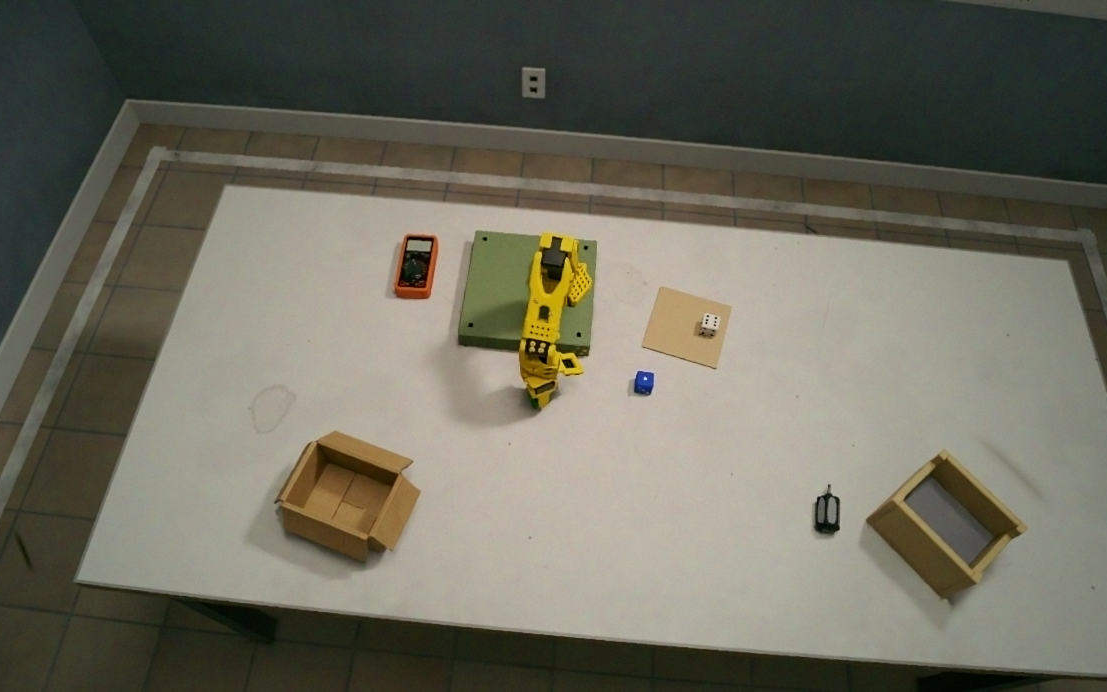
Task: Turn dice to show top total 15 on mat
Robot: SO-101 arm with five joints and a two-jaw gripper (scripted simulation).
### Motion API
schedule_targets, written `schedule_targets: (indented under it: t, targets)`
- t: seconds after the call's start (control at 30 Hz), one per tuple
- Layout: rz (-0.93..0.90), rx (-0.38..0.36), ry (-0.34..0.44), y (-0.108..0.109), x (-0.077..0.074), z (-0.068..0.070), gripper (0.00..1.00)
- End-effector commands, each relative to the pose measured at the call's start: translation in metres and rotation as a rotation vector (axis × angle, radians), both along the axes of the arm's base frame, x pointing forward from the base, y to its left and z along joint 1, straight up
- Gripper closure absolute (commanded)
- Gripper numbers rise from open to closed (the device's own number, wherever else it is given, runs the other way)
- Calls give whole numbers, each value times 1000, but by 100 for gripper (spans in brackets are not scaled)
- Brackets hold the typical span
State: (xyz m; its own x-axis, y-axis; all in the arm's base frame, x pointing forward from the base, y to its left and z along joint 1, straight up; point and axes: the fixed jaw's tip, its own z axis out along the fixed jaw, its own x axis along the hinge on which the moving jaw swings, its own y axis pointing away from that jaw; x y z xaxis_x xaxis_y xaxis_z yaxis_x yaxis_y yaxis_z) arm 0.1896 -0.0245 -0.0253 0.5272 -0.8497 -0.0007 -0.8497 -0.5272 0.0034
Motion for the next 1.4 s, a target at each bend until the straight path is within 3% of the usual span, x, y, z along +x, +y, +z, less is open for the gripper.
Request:
schedule_targets:
  t: [0.0, 0.73, 1.37]
  targets:
    - [4, 3, 18, 3, -2, -1, 100]
    - [4, 3, 18, -1, -3, 45, 100]
    - [-72, 2, 16, 0, -2, 47, 100]
